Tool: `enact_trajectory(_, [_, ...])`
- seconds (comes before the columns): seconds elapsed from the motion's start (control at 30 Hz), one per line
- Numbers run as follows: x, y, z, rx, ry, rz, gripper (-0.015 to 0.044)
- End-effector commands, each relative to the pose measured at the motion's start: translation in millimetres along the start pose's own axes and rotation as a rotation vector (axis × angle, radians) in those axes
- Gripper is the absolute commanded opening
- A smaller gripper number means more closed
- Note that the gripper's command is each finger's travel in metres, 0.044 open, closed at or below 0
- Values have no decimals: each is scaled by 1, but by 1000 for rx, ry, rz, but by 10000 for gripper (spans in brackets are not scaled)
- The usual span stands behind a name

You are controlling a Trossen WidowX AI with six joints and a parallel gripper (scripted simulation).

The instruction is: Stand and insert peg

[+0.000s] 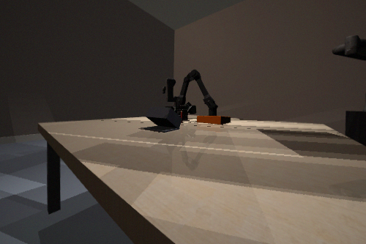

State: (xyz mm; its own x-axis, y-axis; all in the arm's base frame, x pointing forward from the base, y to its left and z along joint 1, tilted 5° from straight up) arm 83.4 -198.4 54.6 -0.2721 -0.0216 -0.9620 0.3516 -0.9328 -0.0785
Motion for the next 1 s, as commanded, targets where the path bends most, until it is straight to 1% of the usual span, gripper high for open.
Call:
enact_trajectory(0.0, [-2,1,0,0,-1,0,440])
enact_trajectory(0.07, [-20,4,5,2,-2,3,440])
enact_trajectory(0.2, [-78,6,17,9,-6,11,440])
enact_trajectory(0.33, [-137,-9,26,15,-6,17,440])
enact_trajectory(0.4, [-156,-17,28,17,-6,19,440])
enact_trajectory(0.7, [-158,-18,26,1,-22,15,440])
enact_trajectory(0.97, [-156,-20,6,-152,-228,-36,440])
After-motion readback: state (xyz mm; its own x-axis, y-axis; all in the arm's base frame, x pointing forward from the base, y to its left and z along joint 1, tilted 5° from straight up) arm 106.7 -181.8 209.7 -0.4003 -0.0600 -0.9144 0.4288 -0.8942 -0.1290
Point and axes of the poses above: the point midway between the two fingers, 35 mm back from their tips, its own z axis back along the fingers, its own y axis across the jaws, x = y × z, the point moved 9 cm from there along z, back along the fingers, and after that the axes turned 3 degrees about -z, right-handed, at the moved point
